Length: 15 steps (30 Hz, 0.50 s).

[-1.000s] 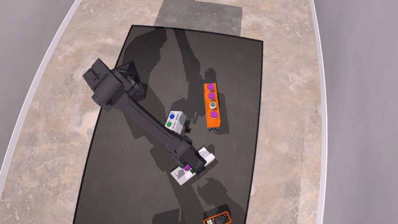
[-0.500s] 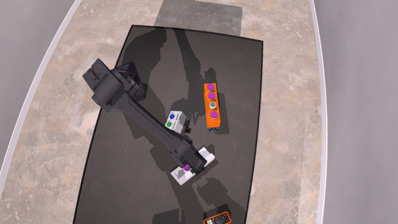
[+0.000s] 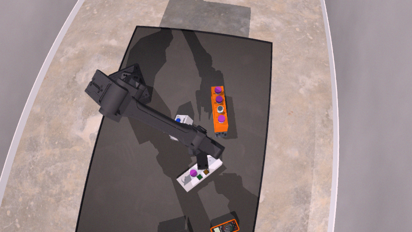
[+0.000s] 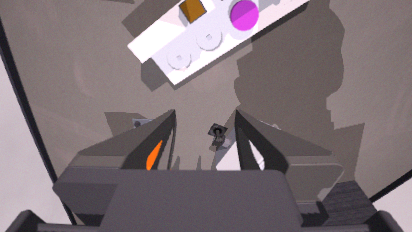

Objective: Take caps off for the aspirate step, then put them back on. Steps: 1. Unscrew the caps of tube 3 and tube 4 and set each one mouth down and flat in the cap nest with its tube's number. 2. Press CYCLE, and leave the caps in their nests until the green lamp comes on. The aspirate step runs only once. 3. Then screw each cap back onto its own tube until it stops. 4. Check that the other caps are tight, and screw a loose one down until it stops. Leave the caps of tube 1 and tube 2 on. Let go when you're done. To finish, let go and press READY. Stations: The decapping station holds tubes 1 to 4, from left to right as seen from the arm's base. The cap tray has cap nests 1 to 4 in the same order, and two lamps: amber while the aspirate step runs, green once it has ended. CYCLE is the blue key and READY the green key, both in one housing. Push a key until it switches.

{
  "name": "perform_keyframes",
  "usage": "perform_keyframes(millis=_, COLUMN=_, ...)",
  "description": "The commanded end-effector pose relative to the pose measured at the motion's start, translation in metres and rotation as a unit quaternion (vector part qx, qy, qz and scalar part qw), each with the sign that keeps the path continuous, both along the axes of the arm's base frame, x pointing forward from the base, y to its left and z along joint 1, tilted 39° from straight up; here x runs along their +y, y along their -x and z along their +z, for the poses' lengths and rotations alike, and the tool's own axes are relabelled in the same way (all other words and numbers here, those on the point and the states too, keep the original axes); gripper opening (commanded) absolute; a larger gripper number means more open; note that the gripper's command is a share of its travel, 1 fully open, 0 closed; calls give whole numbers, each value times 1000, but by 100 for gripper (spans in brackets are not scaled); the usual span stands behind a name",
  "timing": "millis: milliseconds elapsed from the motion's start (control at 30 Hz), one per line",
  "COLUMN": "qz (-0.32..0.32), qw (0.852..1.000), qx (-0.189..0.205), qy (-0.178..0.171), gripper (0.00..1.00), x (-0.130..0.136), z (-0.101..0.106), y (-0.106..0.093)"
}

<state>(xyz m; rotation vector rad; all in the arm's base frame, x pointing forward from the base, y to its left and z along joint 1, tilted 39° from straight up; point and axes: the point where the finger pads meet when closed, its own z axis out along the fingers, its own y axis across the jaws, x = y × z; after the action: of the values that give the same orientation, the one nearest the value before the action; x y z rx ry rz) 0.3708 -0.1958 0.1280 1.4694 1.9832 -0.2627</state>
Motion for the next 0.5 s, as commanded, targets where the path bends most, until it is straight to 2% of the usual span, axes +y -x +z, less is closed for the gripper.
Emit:
perform_keyframes(millis=0, qz=-98, qw=993, qx=-55, qy=-46, gripper=49, x=13, z=-13, y=-8)
perform_keyframes(millis=100, qz=-157, qw=980, qx=-96, qy=-74, gripper=49, x=27, z=-19, y=-14)
perform_keyframes(millis=167, qz=-157, qw=980, qx=-96, qy=-74, gripper=49, x=27, z=-19, y=-14)
perform_keyframes(millis=200, qz=-186, qw=972, qx=-111, qy=-88, gripper=49, x=34, z=-22, y=-17)
perform_keyframes(millis=300, qz=-184, qw=971, qx=-128, qy=-88, gripper=49, x=54, z=-21, y=-38)
perform_keyframes(millis=467, qz=-184, qw=971, qx=-124, qy=-89, gripper=49, x=91, z=-38, y=-53)
